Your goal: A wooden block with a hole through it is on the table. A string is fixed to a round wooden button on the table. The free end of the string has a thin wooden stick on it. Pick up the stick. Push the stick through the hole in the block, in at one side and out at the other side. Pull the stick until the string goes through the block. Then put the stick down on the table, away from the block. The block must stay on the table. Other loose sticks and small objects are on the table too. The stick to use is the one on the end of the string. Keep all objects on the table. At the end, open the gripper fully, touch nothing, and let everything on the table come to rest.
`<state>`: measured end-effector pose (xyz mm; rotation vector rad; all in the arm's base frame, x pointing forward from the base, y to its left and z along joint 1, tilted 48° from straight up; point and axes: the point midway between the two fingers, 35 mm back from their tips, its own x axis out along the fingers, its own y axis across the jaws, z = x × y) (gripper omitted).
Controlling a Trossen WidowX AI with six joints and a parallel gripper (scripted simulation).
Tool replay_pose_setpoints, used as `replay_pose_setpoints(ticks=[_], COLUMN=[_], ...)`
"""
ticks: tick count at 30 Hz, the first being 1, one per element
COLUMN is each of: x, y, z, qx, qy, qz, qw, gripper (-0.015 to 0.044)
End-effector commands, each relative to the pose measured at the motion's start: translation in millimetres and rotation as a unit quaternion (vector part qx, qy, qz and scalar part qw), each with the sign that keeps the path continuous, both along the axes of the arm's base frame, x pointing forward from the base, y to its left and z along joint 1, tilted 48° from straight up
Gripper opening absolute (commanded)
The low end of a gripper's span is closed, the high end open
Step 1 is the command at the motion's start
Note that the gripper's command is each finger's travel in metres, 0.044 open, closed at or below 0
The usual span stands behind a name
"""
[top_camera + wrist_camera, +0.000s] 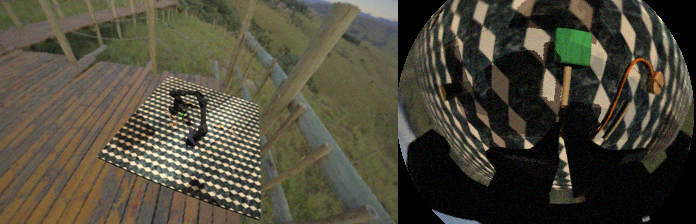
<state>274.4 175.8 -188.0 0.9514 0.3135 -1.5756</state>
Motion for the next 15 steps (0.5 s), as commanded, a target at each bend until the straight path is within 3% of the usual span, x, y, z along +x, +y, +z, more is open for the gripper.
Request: replay_pose_setpoints(ticks=[1, 15], x=[-1.3, -8.1], y=[-4.2, -14.6], z=[2.6, 10.3], qx=[-0.003, -0.003], qy=[0.002, 0.002], qz=[0.002, 0.002], qw=[1.000, 1.000], gripper=[0.0000, 0.0000])
